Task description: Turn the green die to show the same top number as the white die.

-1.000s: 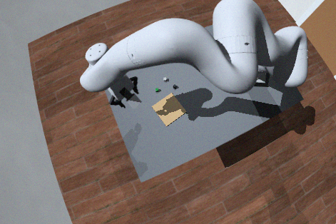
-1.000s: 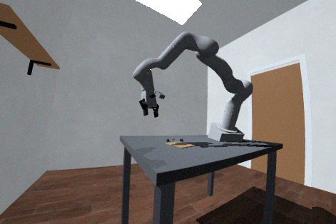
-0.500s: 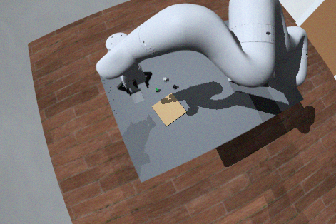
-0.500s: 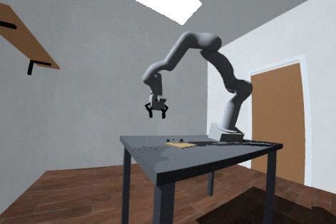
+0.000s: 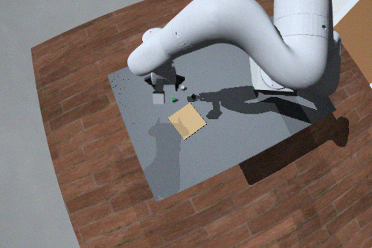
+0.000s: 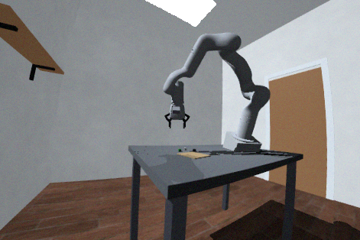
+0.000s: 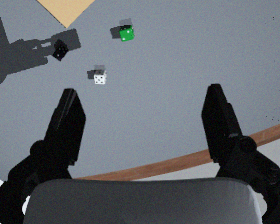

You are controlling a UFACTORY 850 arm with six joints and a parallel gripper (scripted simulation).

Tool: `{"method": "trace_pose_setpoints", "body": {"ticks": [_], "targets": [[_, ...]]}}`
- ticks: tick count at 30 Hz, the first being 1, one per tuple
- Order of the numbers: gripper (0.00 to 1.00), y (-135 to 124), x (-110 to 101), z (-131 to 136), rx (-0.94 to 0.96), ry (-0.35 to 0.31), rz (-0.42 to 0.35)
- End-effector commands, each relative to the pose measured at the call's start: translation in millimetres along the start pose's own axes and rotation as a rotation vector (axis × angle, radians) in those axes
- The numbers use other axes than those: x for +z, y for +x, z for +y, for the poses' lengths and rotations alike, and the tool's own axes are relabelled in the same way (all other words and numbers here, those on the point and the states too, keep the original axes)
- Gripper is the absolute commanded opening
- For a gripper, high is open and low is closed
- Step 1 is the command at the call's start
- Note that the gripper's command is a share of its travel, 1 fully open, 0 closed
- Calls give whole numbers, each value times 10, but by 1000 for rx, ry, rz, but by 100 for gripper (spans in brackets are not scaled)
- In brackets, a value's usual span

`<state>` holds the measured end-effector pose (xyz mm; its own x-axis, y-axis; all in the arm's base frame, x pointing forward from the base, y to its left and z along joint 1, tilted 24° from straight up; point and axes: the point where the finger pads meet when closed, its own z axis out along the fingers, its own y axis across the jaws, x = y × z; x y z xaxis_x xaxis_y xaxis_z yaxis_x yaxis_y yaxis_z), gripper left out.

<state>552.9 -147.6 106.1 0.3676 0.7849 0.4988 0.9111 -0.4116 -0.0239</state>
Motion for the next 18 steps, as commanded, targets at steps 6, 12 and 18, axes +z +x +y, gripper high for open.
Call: {"method": "trace_pose_setpoints", "body": {"ticks": [6,12,18], "targets": [[100,-324,-6,-417,263,-42,-67],[100,-439,-5,-591,356,-55,-89],[100,-439,-5,-591,356,-55,-89]]}}
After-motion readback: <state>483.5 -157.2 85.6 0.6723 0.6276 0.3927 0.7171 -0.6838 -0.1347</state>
